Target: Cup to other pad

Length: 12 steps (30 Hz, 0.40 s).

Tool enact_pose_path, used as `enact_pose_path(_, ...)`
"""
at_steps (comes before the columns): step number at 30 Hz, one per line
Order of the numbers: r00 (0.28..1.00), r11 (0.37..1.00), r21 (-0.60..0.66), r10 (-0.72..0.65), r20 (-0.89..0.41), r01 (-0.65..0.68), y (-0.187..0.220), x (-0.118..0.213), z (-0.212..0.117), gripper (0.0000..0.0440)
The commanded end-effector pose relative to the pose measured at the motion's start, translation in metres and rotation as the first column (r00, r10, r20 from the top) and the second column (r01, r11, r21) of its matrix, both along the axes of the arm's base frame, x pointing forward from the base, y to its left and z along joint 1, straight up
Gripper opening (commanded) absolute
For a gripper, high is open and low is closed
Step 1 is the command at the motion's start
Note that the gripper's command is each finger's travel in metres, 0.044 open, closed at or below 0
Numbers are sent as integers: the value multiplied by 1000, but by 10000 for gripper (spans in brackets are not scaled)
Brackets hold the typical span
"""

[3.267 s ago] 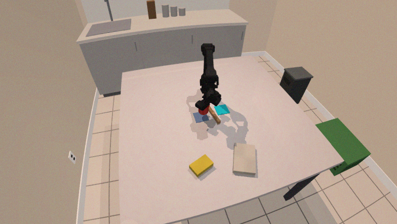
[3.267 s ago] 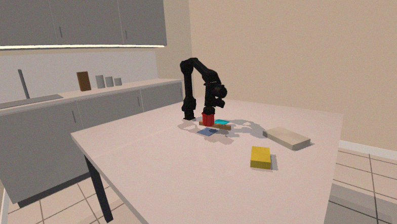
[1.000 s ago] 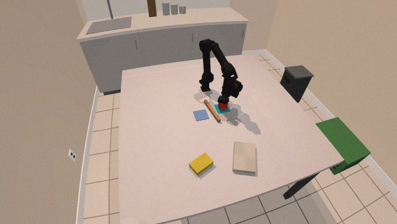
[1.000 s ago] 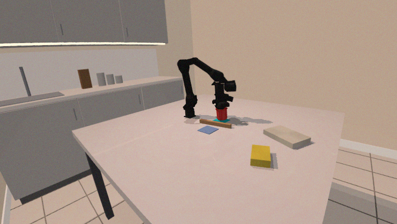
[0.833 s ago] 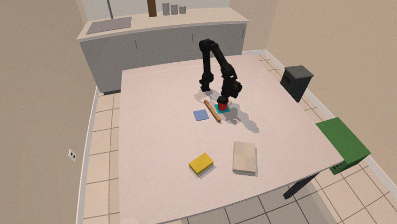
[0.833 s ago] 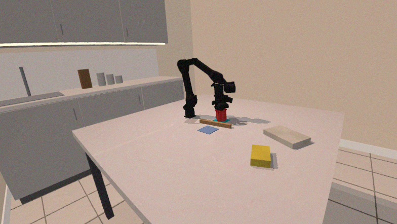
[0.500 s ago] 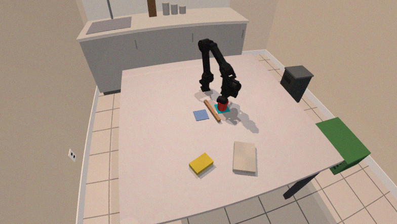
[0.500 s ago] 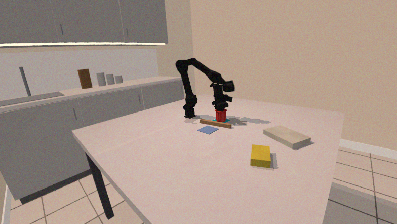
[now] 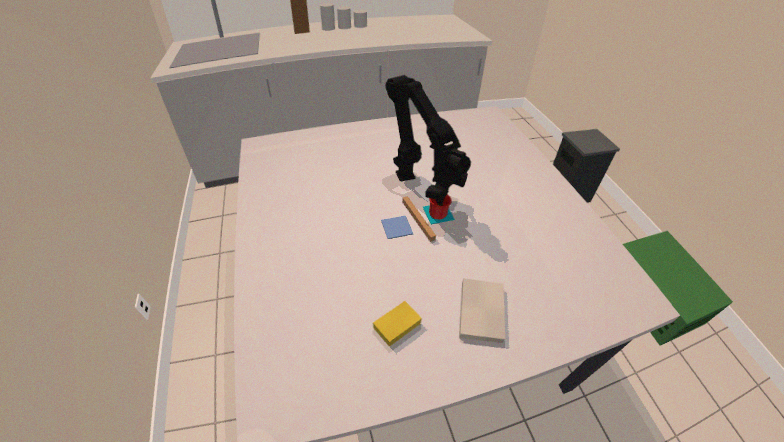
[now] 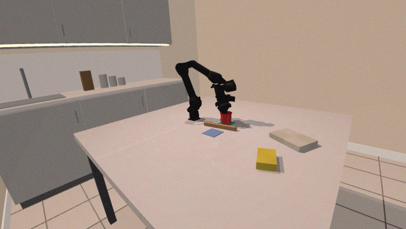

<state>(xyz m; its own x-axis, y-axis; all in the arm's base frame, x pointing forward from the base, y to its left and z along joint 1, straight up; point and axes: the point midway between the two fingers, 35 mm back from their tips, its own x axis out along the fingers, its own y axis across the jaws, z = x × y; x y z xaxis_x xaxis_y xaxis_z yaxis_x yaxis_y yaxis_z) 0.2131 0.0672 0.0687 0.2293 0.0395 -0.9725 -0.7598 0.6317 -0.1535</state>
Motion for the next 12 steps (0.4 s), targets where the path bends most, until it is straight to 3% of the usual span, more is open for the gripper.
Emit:
enact_pose_path(1,1000,1000,19,12,16,-12,0,-4,1,204)
enact_pose_path(12,996,998,59,18,84,-23,-2,-8,14,272)
